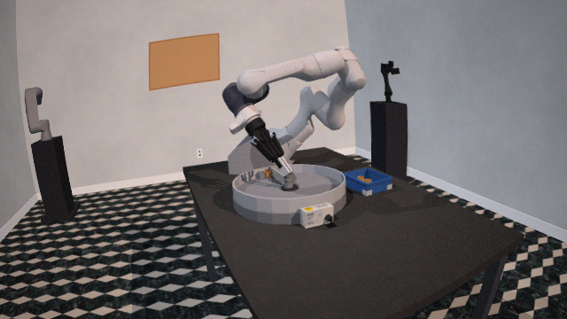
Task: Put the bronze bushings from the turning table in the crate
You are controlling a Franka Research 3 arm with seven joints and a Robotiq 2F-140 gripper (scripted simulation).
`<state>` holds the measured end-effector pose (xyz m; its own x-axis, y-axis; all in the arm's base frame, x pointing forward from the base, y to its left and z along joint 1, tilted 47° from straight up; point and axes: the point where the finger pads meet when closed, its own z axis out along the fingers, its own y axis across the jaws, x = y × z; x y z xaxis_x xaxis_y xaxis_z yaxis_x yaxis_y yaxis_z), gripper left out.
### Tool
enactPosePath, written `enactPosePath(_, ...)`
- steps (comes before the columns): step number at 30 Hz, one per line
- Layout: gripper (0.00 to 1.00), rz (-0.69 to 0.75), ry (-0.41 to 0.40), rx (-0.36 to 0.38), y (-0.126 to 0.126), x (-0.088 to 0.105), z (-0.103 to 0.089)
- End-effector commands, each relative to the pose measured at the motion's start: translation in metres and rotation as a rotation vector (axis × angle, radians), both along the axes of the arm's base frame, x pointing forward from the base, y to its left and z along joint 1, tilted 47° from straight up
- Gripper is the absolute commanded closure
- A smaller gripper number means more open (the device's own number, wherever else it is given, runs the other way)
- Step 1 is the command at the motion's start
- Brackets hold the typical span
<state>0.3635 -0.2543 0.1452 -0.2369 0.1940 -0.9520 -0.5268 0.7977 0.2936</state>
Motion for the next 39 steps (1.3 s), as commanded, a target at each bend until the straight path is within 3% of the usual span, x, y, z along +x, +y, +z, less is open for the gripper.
enactPosePath(1,0.93,-0.001,-0.001,-0.001,-0.003,-0.003,0.004)
enactPosePath(8,0.93,-0.001,-0.001,-0.001,-0.016,-0.014,0.020)
enactPosePath(39,0.93,-0.001,-0.001,-0.001,-0.016,-0.014,0.020)
